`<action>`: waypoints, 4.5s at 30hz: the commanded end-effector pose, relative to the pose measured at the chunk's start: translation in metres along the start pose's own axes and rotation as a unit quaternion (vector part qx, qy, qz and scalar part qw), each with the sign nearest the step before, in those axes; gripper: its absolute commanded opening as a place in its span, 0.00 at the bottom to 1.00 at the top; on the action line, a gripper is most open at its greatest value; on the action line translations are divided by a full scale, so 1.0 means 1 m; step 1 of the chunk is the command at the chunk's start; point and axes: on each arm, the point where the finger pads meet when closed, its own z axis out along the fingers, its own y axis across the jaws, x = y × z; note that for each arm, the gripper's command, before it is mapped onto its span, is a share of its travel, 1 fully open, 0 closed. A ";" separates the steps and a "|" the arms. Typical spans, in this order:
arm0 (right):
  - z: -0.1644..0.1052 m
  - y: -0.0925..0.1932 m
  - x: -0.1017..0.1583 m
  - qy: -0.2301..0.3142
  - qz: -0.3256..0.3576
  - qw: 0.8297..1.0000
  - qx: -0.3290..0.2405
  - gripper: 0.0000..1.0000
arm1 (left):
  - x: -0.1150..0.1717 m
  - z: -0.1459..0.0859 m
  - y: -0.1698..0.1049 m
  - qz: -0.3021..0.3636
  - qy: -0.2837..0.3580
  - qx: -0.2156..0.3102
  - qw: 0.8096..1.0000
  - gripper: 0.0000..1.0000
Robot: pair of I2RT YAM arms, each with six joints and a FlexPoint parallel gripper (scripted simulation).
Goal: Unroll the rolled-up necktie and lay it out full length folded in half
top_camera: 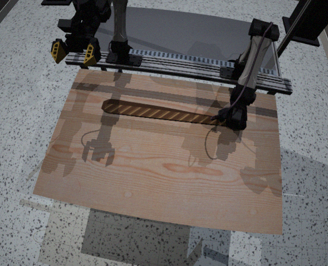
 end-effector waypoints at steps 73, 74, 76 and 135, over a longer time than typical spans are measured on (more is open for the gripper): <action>0.000 0.000 0.000 0.000 0.000 1.000 0.000 1.00 | 0.029 0.002 -0.004 -0.001 -0.567 0.008 0.823 0.63; 0.000 0.000 0.000 0.000 0.000 1.000 0.000 1.00 | 0.030 0.000 -0.004 -0.001 -0.567 0.008 0.823 0.63; 0.000 0.000 0.000 0.000 0.000 1.000 0.000 1.00 | 0.032 -0.006 -0.004 -0.001 -0.567 0.008 0.823 0.63; 0.000 0.000 0.000 0.000 0.000 1.000 0.000 1.00 | 0.063 -0.075 -0.003 -0.001 -0.567 0.008 0.823 0.63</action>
